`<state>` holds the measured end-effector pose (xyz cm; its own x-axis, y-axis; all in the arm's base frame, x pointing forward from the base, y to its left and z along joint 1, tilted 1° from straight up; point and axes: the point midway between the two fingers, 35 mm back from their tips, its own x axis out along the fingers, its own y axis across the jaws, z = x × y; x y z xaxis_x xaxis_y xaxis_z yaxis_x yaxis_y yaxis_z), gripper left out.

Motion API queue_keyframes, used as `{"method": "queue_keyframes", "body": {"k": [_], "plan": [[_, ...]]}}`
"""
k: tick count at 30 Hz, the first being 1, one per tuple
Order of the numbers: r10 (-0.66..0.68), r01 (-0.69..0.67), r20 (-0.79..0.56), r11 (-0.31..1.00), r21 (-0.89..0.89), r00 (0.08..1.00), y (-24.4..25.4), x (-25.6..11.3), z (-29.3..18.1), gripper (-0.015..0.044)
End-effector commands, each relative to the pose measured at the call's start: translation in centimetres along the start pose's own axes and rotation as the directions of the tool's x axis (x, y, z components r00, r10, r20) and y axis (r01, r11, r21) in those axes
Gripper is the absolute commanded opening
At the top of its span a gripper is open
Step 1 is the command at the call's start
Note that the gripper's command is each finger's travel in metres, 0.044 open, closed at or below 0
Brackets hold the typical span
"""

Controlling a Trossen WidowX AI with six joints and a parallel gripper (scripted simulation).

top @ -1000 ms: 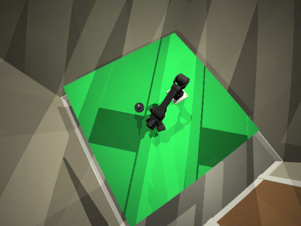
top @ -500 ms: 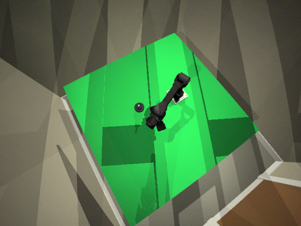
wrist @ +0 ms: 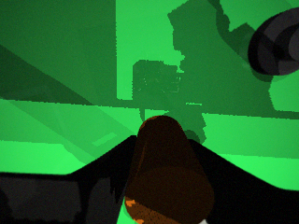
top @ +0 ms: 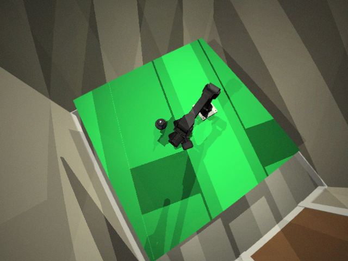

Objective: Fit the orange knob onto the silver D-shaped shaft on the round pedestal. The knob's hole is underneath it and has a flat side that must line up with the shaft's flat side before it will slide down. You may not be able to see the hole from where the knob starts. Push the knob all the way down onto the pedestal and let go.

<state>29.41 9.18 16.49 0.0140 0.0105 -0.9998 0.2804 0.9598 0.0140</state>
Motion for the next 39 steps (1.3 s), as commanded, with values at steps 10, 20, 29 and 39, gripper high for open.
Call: {"method": "queue_keyframes", "body": {"k": [10, 20, 29, 39], "plan": [[0.013, -0.013, 0.022, 1.000, 0.002, 1.000, -0.2, -1.7, 0.0, 0.0000], [0.011, -0.011, 0.024, 1.000, 0.001, 1.000, -2.1, -1.0, 2.0, 0.0000], [0.009, -0.009, 0.026, 1.000, 0.001, 1.000, -4.1, -0.4, 3.7, 0.0000], [0.006, -0.006, 0.028, 1.000, 0.001, 1.000, -6.6, 0.3, 5.5, 0.0000]]}}
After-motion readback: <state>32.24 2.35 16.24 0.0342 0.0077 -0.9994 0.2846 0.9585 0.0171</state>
